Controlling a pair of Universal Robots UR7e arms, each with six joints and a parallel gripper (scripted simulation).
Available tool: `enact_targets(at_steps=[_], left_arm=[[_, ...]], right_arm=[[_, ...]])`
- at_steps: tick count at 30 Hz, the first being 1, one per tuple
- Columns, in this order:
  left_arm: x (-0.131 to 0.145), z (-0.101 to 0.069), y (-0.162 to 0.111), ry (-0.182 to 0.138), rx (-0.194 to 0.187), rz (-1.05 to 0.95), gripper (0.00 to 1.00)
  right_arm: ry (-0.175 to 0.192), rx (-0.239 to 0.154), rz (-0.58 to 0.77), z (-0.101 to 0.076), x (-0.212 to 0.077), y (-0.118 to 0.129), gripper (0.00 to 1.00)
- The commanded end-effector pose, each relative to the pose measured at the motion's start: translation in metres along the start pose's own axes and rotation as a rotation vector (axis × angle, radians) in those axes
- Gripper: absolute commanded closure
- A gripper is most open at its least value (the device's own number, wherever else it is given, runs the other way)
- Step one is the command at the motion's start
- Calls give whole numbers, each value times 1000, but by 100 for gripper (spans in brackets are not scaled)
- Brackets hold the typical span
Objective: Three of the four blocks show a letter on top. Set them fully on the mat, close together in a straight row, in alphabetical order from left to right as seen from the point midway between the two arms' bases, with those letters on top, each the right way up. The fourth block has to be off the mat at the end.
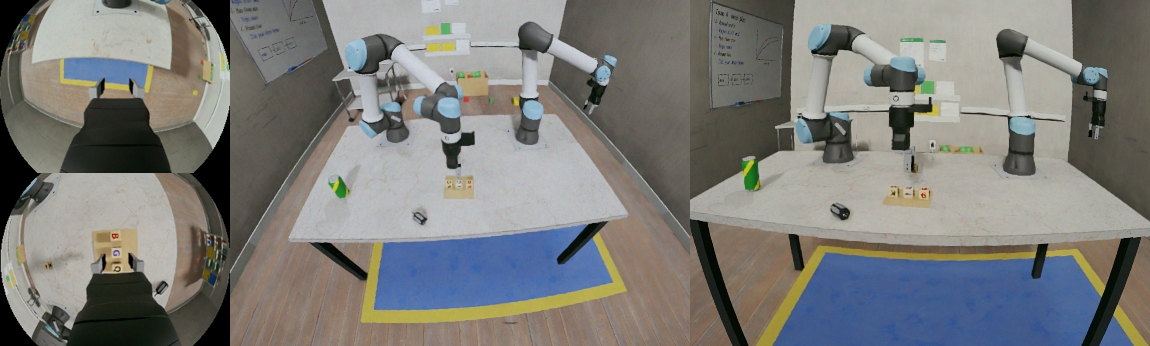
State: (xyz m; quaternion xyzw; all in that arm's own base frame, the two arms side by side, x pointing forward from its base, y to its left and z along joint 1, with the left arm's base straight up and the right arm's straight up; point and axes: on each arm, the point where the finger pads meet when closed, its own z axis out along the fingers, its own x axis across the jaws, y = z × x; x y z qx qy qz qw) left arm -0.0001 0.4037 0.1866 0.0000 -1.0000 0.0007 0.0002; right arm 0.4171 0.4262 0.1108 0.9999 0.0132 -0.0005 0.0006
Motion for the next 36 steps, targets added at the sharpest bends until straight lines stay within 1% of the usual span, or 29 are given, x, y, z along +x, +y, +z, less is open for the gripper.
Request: enact_targets(at_steps=[1,24,29,36], left_arm=[[0,0,0,0,-1,0,0],[0,0,0,0,-1,0,0],[0,0,0,0,-1,0,0],[0,0,0,0,-1,0,0]], right_arm=[[1,1,0,-2,0,0,0],[1,1,0,-4,0,0,0],[1,1,0,-16,0,0,0],[1,1,0,-52,0,0,0]])
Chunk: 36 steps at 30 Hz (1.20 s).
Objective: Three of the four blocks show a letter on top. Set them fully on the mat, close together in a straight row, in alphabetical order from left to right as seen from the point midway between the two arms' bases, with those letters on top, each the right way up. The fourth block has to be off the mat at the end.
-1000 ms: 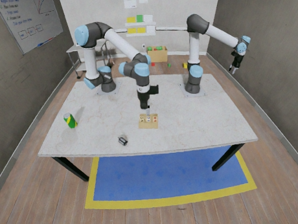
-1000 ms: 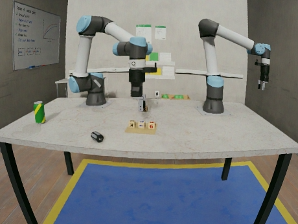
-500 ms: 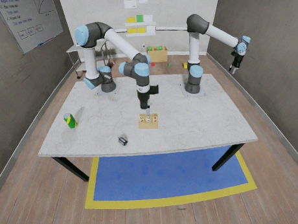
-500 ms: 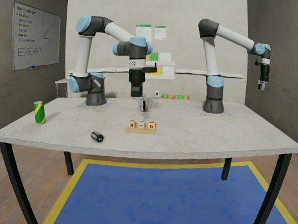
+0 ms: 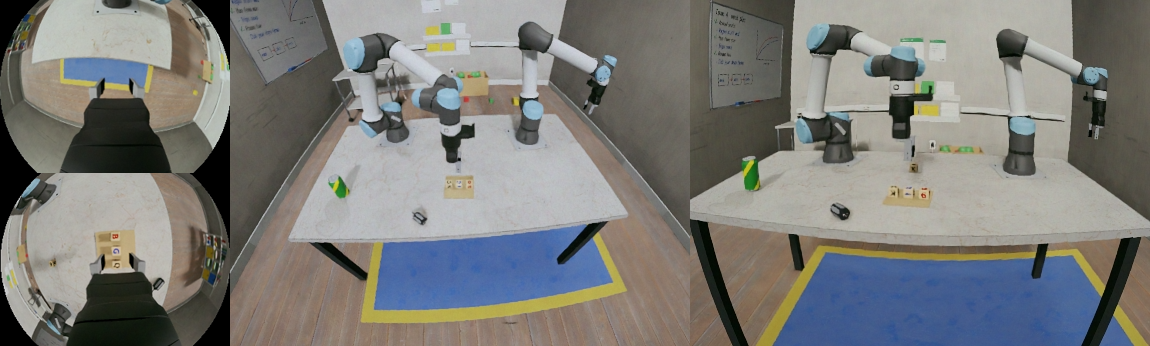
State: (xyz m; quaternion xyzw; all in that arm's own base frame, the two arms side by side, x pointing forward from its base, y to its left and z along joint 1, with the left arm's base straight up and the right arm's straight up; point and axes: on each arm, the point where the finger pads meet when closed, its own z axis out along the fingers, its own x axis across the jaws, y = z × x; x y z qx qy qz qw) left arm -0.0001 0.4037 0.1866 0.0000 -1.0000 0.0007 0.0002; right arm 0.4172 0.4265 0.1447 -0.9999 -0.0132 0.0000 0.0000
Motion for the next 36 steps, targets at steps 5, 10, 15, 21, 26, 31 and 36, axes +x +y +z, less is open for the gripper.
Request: enact_targets(at_steps=[5,10,15,21,26,31,36], left_arm=[[0,0,0,0,-1,0,0],[0,0,0,0,-1,0,0],[0,0,0,0,-1,0,0],[0,0,0,0,-1,0,0],[0,0,0,0,-1,0,0],[0,0,0,0,-1,0,0],[0,0,0,0,-1,0,0]], right_arm=[[0,0,0,-34,0,0,0],[0,0,0,-51,0,0,0],[0,0,0,-55,0,0,0],[0,0,0,-55,0,0,0],[0,0,0,-55,0,0,0],[0,0,0,-55,0,0,0],[0,0,0,-55,0,0,0]])
